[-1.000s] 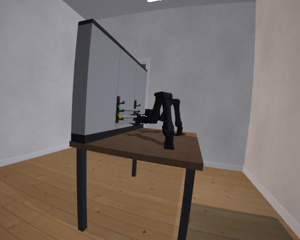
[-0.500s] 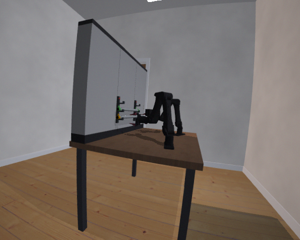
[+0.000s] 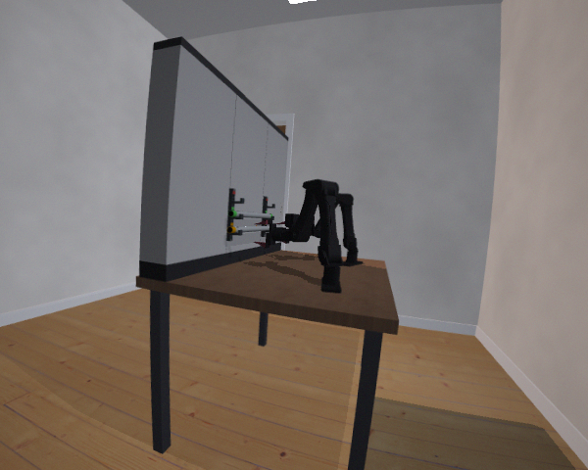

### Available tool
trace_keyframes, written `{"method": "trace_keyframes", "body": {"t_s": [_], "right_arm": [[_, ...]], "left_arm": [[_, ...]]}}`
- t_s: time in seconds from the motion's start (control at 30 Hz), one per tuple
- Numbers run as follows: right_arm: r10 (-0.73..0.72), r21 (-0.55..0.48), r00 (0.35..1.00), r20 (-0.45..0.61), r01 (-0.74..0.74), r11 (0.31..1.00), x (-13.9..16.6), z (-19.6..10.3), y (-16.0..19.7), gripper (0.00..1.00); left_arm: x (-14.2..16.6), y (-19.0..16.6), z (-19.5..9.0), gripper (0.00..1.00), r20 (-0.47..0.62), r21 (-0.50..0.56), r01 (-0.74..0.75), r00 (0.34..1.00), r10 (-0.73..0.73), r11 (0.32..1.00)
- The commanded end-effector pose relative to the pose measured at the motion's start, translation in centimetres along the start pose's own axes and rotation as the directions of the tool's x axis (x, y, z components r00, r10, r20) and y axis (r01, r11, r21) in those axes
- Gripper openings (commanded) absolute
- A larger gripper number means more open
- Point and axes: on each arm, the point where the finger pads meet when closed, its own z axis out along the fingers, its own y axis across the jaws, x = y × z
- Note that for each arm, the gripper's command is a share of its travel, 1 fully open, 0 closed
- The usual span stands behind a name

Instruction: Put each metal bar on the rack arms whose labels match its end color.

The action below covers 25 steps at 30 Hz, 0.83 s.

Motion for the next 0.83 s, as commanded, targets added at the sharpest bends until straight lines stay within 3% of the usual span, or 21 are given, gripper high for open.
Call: {"method": "trace_keyframes", "body": {"t_s": [0.0, 0.8], "right_arm": [[0.023, 0.041, 1.0, 0.003, -0.023, 0.999, -0.13, -0.53, -1.43, 0.91], [0.023, 0.041, 1.0, 0.003, -0.023, 0.999, -0.13, -0.89, -1.41, 1.0]], "left_arm": [[-0.03, 1.45, -0.6, 0.9, 0.002, -0.036, 0.031, 1.0, -0.031, 0.999], [-0.03, 1.43, -0.96, 1.0, 0.002, -0.036, 0.031, 1.0, -0.031, 0.999]]}}
